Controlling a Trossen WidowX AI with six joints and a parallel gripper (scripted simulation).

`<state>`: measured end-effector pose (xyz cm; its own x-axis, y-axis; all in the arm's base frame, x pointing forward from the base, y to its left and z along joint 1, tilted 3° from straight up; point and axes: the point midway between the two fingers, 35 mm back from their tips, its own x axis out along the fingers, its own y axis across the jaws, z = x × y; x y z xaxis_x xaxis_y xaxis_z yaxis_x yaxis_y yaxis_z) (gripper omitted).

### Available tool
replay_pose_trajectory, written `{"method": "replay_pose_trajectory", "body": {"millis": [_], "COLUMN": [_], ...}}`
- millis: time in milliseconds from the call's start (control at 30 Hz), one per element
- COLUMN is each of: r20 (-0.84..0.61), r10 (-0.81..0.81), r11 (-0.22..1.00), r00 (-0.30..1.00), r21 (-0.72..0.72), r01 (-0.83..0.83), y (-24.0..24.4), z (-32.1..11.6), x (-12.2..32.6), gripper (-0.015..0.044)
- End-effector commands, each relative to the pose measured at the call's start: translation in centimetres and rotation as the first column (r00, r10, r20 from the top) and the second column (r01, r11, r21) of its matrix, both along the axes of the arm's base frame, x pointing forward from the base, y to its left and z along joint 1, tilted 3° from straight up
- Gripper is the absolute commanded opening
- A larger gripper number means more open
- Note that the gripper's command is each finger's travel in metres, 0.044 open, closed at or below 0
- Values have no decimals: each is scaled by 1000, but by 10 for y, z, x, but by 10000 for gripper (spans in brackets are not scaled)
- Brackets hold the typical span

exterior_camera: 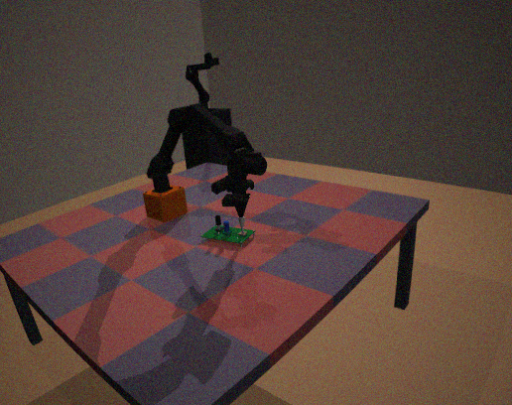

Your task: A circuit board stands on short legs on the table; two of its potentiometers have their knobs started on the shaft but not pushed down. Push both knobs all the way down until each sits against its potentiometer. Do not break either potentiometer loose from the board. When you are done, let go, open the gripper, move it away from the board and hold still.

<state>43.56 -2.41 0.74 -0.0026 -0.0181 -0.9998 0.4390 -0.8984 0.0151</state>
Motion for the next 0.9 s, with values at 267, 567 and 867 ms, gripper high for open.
{"method": "replay_pose_trajectory", "body": {"millis": [267, 567, 867], "r20": [-2, -2, -2], "r10": [-6, -6, -6], "r11": [1000, 1000, 1000], "r00": [1000, 1000, 1000], "r21": [4, 4, 4], "r01": [6, 6, 6], "y": [0, 0, 0], "z": [-6, -7, -13], "x": [0, 0, 0], "gripper": [0, 0, 0]}}
